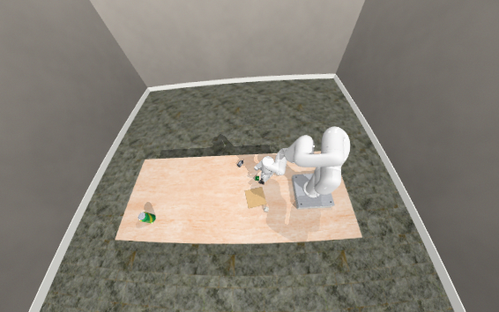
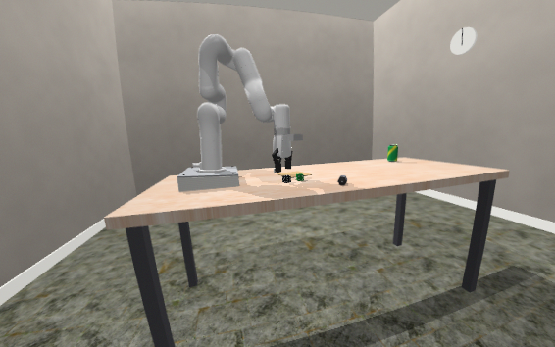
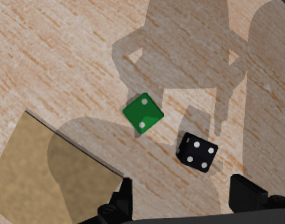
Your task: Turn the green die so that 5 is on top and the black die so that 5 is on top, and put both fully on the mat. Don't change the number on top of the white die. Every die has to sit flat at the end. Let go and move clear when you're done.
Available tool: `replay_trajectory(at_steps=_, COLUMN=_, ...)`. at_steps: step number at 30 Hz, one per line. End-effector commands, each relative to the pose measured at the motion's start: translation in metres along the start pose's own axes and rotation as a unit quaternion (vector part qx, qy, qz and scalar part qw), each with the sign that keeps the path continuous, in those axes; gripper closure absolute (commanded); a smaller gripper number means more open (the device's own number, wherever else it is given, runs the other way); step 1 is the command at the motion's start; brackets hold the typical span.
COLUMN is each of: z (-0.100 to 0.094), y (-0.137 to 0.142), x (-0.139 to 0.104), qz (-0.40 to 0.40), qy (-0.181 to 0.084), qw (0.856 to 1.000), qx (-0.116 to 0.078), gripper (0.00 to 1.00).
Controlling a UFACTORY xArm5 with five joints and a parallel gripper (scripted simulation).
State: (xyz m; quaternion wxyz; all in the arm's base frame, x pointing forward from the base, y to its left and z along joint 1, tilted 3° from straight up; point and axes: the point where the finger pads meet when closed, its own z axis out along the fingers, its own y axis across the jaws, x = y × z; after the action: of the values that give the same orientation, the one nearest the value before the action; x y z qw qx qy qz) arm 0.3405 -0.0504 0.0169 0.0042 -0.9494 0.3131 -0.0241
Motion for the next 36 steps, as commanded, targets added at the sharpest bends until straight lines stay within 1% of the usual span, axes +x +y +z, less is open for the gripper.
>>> replay_trajectory(at_steps=1, z=-0.001, y=-0.001, x=0.001, qz=0.000, qy=0.001, qw=1.000, qx=0.001, gripper=0.00)
replay_trajectory(at_steps=11, z=-0.001, y=-0.001, x=0.001, qz=0.000, qy=0.001, qw=1.000, qx=0.001, gripper=0.00)
replay_trajectory(at_steps=18, z=-0.001, y=-0.005, x=-0.007, qz=0.000, qy=0.001, qw=1.000, qx=0.001, gripper=0.00)
replay_trajectory(at_steps=24, z=-0.001, y=-0.021, x=-0.032, qz=0.000, qy=0.000, qw=1.000, qx=0.003, gripper=0.00)
replay_trajectory(at_steps=33, z=-0.001, y=-0.059, x=-0.093, qz=0.000, qy=-0.005, qw=1.000, qx=0.006, gripper=0.00)
replay_trajectory(at_steps=35, z=-0.001, y=-0.059, x=-0.093, qz=0.000, qy=-0.005, qw=1.000, qx=0.006, gripper=0.00)
replay_trajectory(at_steps=36, z=-0.001, y=-0.063, x=-0.101, qz=0.000, qy=-0.006, qw=1.000, qx=0.006, gripper=0.00)
